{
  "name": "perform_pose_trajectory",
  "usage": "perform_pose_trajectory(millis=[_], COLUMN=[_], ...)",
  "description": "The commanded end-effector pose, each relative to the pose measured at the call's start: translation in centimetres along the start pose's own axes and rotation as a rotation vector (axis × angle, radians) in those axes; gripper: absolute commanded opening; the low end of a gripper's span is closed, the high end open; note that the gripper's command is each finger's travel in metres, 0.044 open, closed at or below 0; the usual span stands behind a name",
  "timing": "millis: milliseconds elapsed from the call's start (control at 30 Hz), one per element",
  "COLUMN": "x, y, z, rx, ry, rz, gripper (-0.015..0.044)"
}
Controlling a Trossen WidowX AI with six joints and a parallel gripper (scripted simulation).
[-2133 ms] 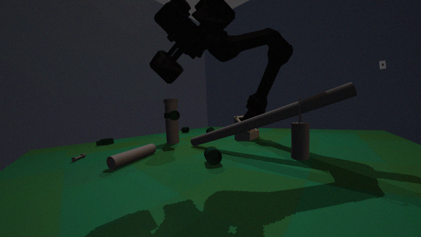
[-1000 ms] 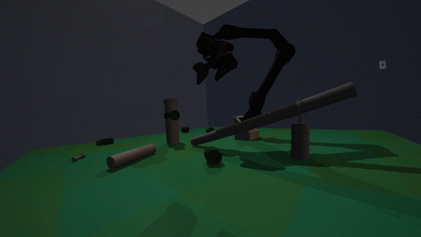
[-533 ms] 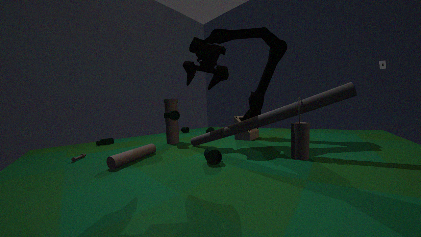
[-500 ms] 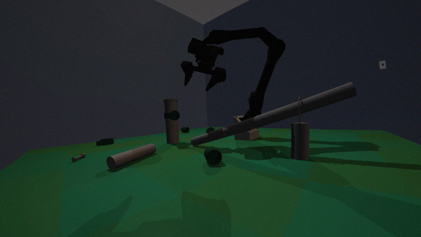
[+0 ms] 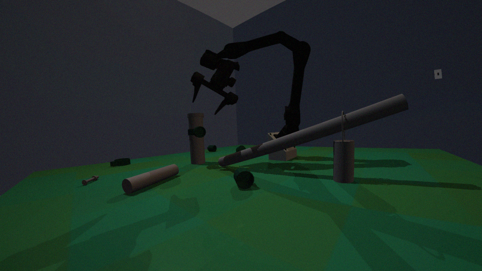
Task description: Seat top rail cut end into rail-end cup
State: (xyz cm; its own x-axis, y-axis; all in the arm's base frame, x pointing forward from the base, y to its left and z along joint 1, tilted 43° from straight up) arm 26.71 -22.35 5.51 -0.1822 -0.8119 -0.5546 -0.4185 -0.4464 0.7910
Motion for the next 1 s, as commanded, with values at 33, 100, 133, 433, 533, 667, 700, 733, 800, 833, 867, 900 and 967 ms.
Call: perform_pose_trajectory(millis=[33,100,133,433,533,667,700,733,800,833,867,900,967], x=[0.1,-0.1,-0.2,-0.5,-0.5,-0.4,-0.4,-0.4,-0.4,-0.4,-0.4,-0.4,-0.4], y=[-0.9,-2.2,-2.9,-5.0,-5.5,-6.1,-6.3,-6.5,-6.8,-7.0,-7.1,-7.3,-7.6], z=[0.2,0.9,1.3,2.4,2.4,2.3,2.3,2.3,2.3,2.3,2.3,2.3,2.3], rx=[0.002,0.002,0.003,0.003,0.003,0.003,0.003,0.003,0.003,0.003,0.004,0.004,0.004], ry=[0.016,0.016,0.016,0.016,0.016,0.016,0.016,0.016,0.016,0.016,0.017,0.017,0.017], rz=[0.007,0.007,0.007,0.006,0.006,0.006,0.006,0.006,0.006,0.006,0.006,0.006,0.006], gripper=[0.0440,0.0440,0.0440,0.0440,0.0440,0.0440,0.0440,0.0440,0.0440,0.0440,0.0440,0.0440,0.0440])
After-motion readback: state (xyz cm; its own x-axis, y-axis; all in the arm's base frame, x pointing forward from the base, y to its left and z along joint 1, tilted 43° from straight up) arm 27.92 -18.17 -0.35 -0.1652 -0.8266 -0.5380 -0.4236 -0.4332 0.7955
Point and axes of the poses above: the point midway between the two fingers, 35 mm back from their tips, its own y axis back along the fingers, its own z axis across the jaws, x = y × z, the point moved 4 cm from there along y, back along the fingers, and after that the axes turned 15 degrees about y, right-handed, at the moved point
